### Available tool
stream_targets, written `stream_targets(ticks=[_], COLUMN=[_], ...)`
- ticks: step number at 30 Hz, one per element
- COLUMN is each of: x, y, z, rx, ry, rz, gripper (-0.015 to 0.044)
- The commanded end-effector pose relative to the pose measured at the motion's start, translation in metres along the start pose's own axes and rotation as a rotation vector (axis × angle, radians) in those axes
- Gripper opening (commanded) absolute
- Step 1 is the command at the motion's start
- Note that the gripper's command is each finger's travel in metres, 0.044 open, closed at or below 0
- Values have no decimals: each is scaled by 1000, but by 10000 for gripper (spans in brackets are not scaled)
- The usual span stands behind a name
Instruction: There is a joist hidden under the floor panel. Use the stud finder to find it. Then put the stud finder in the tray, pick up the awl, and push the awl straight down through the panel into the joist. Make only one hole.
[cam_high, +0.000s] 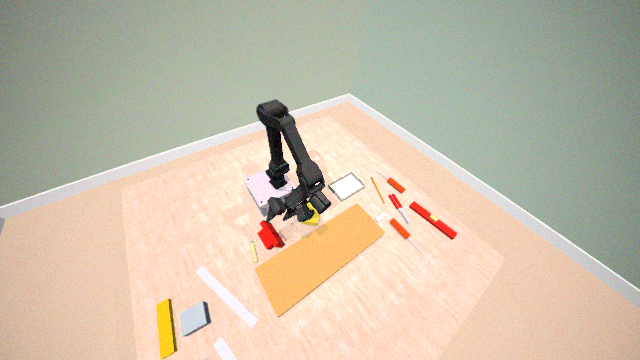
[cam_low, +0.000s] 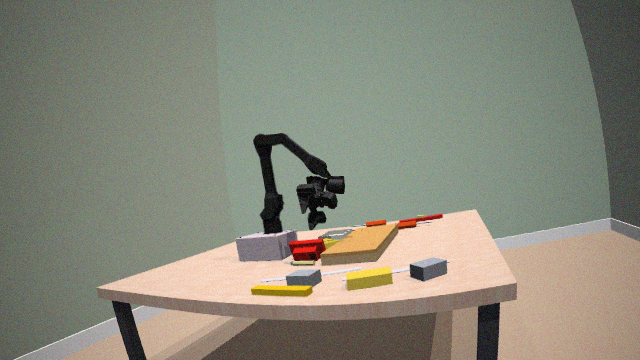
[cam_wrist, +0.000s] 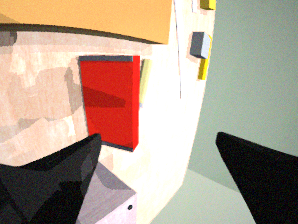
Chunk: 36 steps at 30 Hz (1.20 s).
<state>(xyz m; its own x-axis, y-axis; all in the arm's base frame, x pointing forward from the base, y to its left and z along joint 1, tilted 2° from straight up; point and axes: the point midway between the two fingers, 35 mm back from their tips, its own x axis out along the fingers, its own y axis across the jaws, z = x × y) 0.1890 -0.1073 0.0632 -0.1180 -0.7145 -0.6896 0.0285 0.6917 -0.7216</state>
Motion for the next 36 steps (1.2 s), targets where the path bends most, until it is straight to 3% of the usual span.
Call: stream_targets(ticks=[1,11,19,28,36], x=[0,3,35,69,87], y=[0,0,2,-7,-18], z=[0,0,-3,0,1], rx=[-5,-52,-580,-1070,-1277], ry=[0,17,62,-263,-558], rz=[-2,23,365,680,728], gripper=[440,440,440,440,440])
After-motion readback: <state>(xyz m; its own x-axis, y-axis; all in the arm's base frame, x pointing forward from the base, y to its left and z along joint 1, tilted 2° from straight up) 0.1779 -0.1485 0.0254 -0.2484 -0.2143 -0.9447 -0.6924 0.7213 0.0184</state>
